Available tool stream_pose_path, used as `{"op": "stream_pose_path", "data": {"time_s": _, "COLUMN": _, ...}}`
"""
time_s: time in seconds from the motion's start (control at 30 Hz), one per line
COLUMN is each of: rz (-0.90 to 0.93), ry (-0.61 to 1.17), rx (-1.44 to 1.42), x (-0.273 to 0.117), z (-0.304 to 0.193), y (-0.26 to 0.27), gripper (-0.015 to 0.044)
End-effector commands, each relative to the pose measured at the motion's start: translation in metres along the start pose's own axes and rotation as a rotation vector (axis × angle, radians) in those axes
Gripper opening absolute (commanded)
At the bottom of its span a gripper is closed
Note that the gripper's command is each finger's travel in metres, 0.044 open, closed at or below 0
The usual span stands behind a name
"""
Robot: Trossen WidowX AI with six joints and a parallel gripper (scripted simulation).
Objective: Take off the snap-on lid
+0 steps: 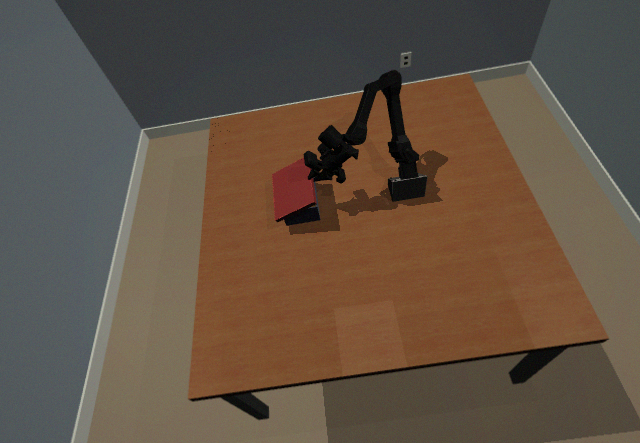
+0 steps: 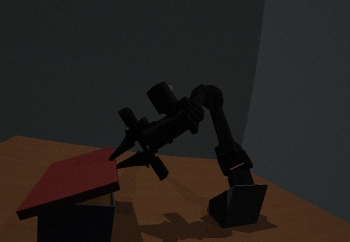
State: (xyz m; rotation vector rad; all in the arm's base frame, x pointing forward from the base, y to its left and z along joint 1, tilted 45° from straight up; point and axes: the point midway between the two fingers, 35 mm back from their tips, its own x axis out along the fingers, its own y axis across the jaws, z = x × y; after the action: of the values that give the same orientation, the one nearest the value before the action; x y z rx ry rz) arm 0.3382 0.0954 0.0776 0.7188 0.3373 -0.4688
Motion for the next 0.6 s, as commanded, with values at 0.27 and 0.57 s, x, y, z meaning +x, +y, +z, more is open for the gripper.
{"op": "stream_pose_path", "data": {"time_s": 0.27, "rz": 0.006, "ry": -0.002, "rx": 0.006, "x": -0.004, "z": 0.000, "y": 0.021, "gripper": 0.0000}}
{"op": "stream_pose_path", "data": {"time_s": 0.57, "rz": 0.006, "ry": -0.002, "rx": 0.006, "x": -0.005, "z": 0.001, "y": 0.035, "gripper": 0.0000}}
